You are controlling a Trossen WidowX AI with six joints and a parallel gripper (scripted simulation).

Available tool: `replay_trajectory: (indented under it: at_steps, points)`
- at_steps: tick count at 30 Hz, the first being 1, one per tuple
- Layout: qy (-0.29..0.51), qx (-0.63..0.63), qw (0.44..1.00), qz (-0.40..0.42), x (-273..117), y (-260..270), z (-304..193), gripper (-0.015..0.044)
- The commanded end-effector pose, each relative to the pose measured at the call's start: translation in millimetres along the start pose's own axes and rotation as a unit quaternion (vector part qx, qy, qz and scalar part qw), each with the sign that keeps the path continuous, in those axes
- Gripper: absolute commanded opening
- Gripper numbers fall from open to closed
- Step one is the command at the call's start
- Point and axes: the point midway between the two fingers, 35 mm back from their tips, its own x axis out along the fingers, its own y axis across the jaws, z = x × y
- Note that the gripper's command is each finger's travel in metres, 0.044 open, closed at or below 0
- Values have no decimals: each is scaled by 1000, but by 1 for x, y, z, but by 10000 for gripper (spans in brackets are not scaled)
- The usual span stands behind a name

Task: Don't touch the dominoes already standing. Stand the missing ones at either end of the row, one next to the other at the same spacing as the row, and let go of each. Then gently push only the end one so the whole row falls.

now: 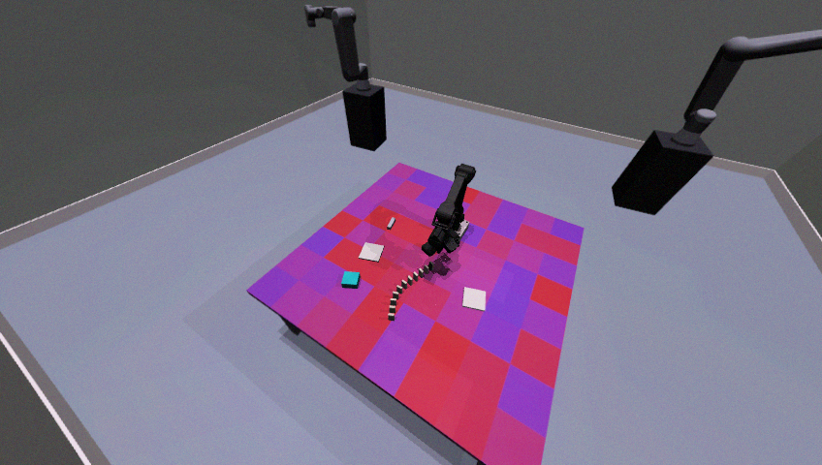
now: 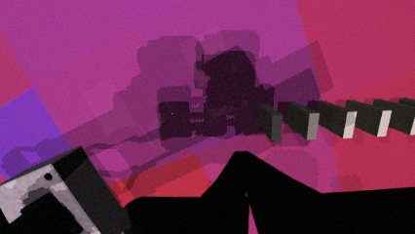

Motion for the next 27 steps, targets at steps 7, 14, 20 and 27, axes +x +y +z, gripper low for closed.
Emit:
replay_trajectory:
  at_steps: [7, 14, 20, 27]
  points:
    - [0, -2, 1000, 0, 81, 1, 1, 0]
    - [0, -2, 1000, 0, 80, -1, 1, 0]
    - [0, -2, 1000, 0, 80, -11, 1, 0]
    - [0, -2, 1000, -1, 79, -23, 1, 0]
